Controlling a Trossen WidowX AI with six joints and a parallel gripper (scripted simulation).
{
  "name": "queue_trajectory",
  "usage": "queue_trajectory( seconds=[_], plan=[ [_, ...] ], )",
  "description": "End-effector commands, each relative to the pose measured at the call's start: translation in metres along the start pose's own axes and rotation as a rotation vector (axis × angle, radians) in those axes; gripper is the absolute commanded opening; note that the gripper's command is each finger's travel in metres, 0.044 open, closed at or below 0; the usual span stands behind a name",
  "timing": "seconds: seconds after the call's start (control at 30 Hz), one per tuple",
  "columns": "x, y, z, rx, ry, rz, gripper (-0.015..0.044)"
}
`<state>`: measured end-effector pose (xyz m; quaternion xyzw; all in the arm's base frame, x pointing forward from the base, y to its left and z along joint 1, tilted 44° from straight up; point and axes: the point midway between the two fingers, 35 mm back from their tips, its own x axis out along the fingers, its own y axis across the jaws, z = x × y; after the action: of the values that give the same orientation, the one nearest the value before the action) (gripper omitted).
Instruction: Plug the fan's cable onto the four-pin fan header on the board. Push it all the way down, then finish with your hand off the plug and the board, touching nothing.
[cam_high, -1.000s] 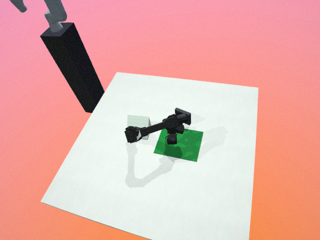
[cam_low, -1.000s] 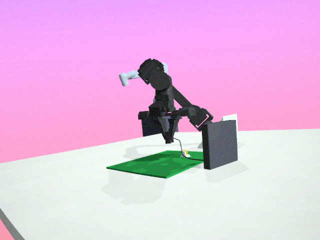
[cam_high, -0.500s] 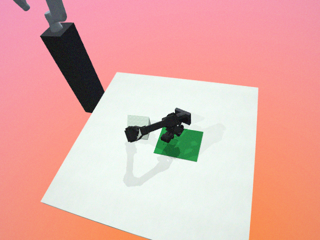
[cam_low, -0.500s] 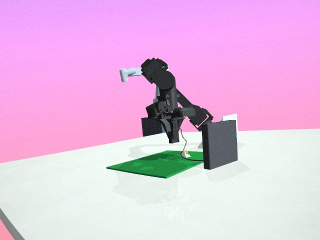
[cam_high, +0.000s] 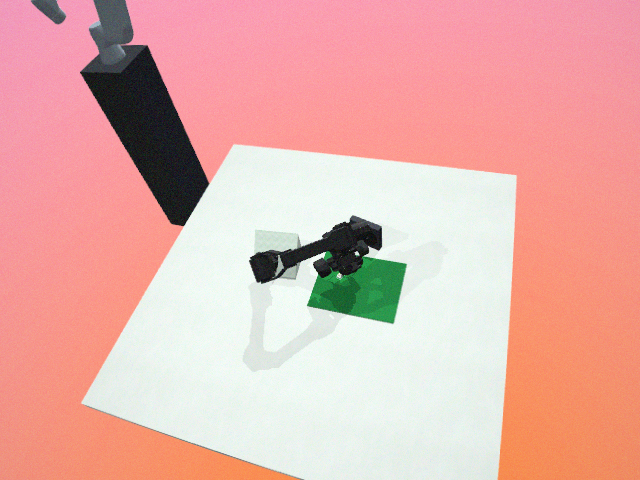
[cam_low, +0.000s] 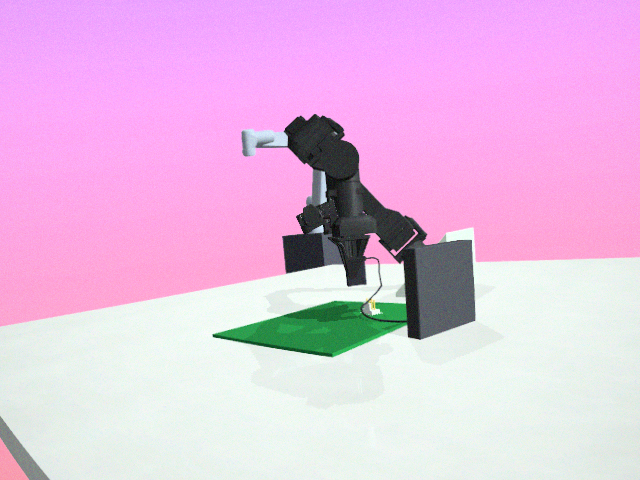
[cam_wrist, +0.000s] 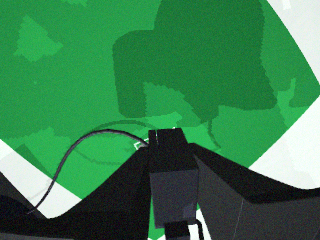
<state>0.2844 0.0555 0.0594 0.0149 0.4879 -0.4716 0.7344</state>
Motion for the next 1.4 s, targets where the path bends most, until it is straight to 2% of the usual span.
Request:
queue_trajectory(
  seconds=[0.0, 1.03, 1.37],
  plan=[
    [0.001, 0.000, -0.005, 0.155, 0.003, -0.001, 0.0000],
    [0.003, 0.002, -0.028, 1.202, 0.001, -0.004, 0.0000],
    [0.001, -0.001, -0.028, 1.225, 0.001, -0.004, 0.0000]
  ],
)
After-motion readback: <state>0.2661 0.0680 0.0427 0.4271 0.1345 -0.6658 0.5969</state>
